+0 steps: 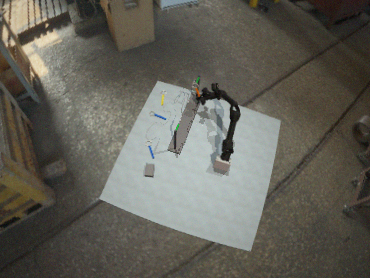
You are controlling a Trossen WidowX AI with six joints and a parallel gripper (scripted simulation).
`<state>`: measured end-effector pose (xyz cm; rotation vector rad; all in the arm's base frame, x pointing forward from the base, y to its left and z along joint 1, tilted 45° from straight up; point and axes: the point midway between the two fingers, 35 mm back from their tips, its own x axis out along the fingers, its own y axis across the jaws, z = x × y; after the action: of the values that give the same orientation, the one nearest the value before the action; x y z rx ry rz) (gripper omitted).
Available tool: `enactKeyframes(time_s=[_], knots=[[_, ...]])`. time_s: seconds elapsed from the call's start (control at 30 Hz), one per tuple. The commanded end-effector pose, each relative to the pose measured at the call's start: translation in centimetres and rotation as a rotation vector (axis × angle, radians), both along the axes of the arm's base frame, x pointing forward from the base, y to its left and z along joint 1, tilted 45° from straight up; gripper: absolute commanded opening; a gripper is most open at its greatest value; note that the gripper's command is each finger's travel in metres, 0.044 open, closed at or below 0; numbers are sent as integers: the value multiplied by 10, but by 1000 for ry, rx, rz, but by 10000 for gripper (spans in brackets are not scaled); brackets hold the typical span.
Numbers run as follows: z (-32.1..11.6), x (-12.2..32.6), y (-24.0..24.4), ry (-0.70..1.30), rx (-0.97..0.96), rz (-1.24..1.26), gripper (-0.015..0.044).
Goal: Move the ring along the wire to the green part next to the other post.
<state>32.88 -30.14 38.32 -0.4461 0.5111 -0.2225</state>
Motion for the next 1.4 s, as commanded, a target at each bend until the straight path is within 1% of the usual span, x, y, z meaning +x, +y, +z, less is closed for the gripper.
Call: enactKeyframes(time_s=[0.0,0.67,1.0,1.37], knots=[[-6,1,15,-12,97,6,-150],[-18,8,83,-64,570,18,-150],[-10,12,118,-91,820,23,-150],[8,15,153,-120,1088,28,-150]])
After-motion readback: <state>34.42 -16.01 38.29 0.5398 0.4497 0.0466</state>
